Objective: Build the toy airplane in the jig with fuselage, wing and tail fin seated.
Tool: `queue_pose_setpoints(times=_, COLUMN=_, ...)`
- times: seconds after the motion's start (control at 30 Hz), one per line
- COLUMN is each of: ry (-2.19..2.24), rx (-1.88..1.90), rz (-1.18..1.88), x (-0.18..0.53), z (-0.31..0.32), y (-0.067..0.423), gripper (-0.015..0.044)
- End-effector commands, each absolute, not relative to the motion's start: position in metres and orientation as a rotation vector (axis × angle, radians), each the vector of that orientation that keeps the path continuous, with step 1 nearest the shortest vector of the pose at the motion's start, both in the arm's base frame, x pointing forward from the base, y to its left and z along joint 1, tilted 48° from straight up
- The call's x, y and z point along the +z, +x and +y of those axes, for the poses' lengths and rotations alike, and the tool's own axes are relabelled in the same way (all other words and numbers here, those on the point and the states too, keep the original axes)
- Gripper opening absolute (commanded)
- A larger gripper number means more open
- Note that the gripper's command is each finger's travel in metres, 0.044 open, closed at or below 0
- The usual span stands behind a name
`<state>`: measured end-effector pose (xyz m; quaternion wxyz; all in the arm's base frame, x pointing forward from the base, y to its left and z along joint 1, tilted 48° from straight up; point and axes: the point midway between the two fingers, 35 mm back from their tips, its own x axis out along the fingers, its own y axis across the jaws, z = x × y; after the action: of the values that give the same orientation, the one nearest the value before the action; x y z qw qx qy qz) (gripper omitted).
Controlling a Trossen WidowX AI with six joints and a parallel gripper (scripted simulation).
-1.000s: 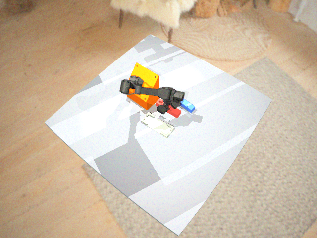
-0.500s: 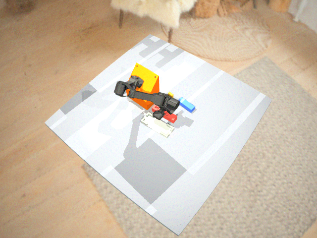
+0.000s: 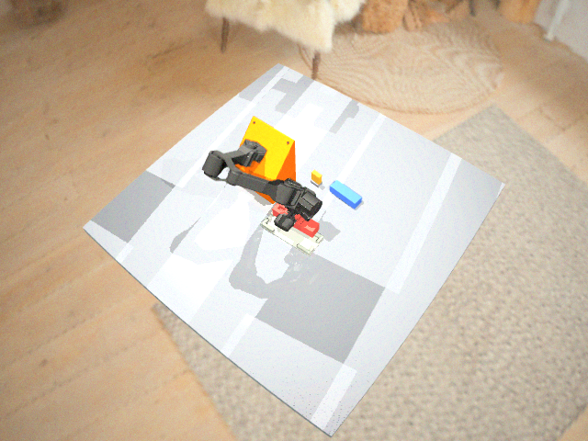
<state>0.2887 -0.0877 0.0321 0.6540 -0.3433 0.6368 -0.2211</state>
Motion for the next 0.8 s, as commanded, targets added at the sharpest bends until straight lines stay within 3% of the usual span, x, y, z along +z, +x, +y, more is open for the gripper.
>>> queue_pose_setpoints(times=0.0, ry=-0.794, rx=-0.504, rz=1.443, x=0.0354, z=-0.0941, y=0.2856, gripper=0.0)
queue_pose_setpoints(times=0.03, ry=-0.794, rx=-0.504, rz=1.443, x=0.0355, z=-0.0943, y=0.2856, gripper=0.0)
queue_pose_setpoints(times=0.3, ry=-0.794, rx=-0.504, rz=1.443, x=0.0355, z=-0.0944, y=0.2857, gripper=0.0195)
queue_pose_setpoints(times=0.77, ry=-0.794, rx=-0.504, rz=1.443, x=0.0355, z=-0.0944, y=0.2857, gripper=0.0195)
